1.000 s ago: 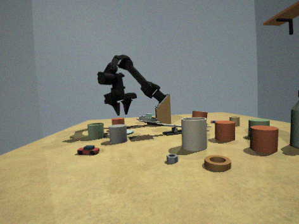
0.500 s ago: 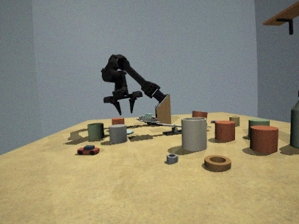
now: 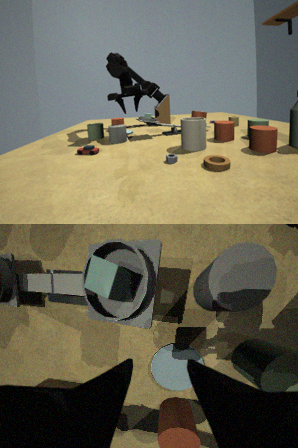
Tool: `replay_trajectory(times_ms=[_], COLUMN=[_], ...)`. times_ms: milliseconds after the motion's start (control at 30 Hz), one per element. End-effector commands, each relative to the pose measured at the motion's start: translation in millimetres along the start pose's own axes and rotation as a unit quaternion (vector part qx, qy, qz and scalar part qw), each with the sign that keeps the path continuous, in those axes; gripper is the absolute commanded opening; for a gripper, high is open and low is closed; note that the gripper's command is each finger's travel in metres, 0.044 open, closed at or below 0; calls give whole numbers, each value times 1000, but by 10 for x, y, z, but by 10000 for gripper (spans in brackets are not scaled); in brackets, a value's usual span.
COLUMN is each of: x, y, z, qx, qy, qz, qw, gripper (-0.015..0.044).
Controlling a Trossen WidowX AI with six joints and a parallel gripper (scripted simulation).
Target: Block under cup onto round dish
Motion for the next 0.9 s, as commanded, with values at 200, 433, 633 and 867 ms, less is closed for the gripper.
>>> replay_trajectory(times_ms=[200,433,633,867], x=[222,359,472,588], y=[-53,-86,-116,-152], z=[227,369,505,658], qx=[-8,-14,-20,-28], qy=[-145,-263,-358,-462], qz=[4,12,19,29], qw=[989,965,933,886], gripper=[260,260,260,260])
Point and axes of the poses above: the point midway between the two fingers, 35 mm back from their tips, its own y axis out along the fingers, its own z axis across the jaws, x = y × z, the point moved 1 cm from there along -y, back along the fingers, and after that the axes turned 13 degrees about y, right-handed, at the moved point
